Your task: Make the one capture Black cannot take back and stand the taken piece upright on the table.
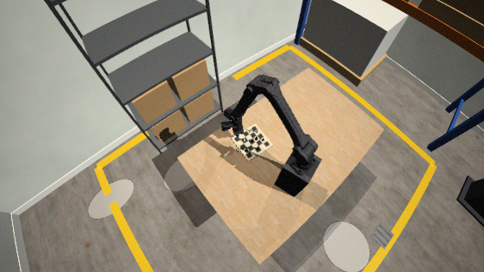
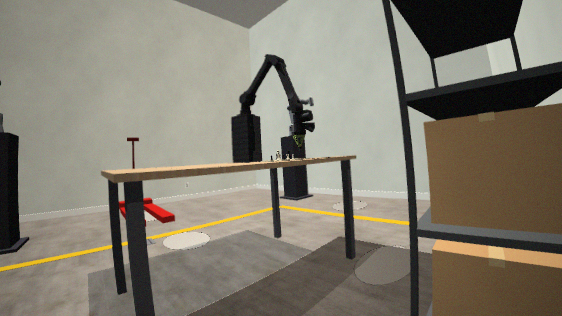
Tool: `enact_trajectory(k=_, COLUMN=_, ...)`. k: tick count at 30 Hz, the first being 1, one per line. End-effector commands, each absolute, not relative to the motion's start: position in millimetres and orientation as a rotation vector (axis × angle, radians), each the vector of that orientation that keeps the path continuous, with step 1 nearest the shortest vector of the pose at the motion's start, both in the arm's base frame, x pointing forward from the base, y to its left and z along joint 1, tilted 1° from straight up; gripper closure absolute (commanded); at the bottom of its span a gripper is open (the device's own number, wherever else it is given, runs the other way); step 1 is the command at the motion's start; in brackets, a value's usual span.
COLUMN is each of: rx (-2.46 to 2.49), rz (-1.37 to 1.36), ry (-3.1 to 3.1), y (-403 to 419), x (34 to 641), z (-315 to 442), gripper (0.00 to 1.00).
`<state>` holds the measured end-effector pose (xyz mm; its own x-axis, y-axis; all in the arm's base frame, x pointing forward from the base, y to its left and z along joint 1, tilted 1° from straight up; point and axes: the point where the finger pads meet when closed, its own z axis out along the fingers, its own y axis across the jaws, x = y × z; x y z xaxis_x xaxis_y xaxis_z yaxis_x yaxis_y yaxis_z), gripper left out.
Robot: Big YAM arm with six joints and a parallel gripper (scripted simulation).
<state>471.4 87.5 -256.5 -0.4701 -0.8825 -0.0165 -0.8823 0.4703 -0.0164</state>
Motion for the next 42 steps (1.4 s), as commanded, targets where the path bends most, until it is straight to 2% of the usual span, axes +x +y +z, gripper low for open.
enact_trajectory(k=1, rx=-1.608, rz=-0.018, ry=2.653, y=87.9, x=478.6, z=-220.2, gripper=1.00)
enact_trajectory(k=7, rx=-1.608, rz=-0.019, ry=2.653, y=87.5, x=477.5, z=-194.1, gripper=1.00)
enact_trajectory(k=13, rx=-1.629, rz=0.006, ry=2.688, y=84.8, x=463.0, z=-212.2, gripper=1.00)
enact_trajectory(k=18, rx=-1.604, rz=-0.023, ry=2.646, y=88.4, x=482.9, z=-196.0, gripper=1.00)
enact_trajectory(k=27, rx=-1.253, rz=-0.009, ry=2.826, y=163.2, x=442.0, z=-205.5, gripper=1.00)
enact_trajectory(k=30, rx=-1.249, rz=-0.009, ry=2.828, y=163.9, x=441.5, z=-205.6, gripper=1.00)
enact_trajectory(k=31, rx=-1.206, rz=-0.013, ry=2.817, y=159.2, x=460.3, z=-201.0, gripper=1.00)
enact_trajectory(k=42, rx=-1.241, rz=-0.007, ry=2.811, y=169.3, x=454.4, z=-205.3, gripper=1.00)
